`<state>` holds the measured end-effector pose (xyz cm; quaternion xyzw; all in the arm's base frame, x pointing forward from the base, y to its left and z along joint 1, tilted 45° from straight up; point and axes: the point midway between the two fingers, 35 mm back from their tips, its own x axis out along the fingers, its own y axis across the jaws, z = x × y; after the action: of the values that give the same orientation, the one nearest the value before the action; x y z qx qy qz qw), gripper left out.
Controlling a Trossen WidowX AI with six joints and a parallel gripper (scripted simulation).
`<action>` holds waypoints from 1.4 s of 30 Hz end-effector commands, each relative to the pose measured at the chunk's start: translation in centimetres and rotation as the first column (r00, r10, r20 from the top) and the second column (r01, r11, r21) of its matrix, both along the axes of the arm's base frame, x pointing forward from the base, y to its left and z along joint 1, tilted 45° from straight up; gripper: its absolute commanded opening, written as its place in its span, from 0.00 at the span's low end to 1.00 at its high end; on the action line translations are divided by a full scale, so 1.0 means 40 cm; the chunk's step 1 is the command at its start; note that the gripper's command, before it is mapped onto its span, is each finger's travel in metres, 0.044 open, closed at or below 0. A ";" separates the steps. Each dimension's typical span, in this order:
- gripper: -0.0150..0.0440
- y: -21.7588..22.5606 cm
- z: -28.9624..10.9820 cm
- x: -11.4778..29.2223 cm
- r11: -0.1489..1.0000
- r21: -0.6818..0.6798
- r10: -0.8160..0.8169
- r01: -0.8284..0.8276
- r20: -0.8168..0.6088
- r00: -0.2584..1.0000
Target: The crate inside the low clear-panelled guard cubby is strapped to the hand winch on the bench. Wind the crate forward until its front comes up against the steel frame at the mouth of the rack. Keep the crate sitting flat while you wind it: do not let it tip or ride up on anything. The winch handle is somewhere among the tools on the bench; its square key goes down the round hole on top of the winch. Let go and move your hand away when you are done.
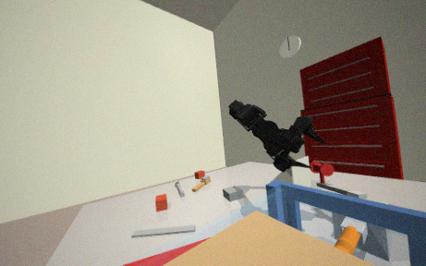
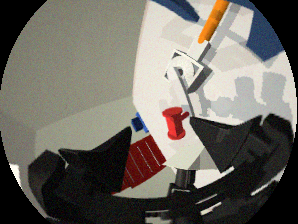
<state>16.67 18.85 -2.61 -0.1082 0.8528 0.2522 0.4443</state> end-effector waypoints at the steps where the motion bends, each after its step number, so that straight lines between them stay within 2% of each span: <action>1: 1.00 0.042 -0.026 -0.024 0.943 -0.234 0.257 -0.238 0.053 0.965; 6: 1.00 0.112 -0.041 -0.049 0.747 -0.486 0.569 -0.454 0.113 0.815; 10: 1.00 0.174 -0.041 -0.073 0.573 -0.627 0.750 -0.527 0.142 0.646; 20: 1.00 0.175 -0.046 -0.076 0.565 -0.634 0.757 -0.528 0.144 0.637; 26: 1.00 0.079 -0.148 -0.066 0.565 -0.635 0.757 -0.528 0.144 0.637; 31: 1.00 0.070 -0.156 -0.065 0.565 -0.635 0.758 -0.528 0.144 0.637; 34: 1.00 0.019 -0.210 -0.060 0.564 -0.635 0.758 -0.527 0.145 0.637; 42: 1.00 0.004 -0.226 -0.058 0.564 -0.636 0.758 -0.527 0.145 0.637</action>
<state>14.20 19.48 -11.16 -0.5851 0.6747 0.1207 0.4335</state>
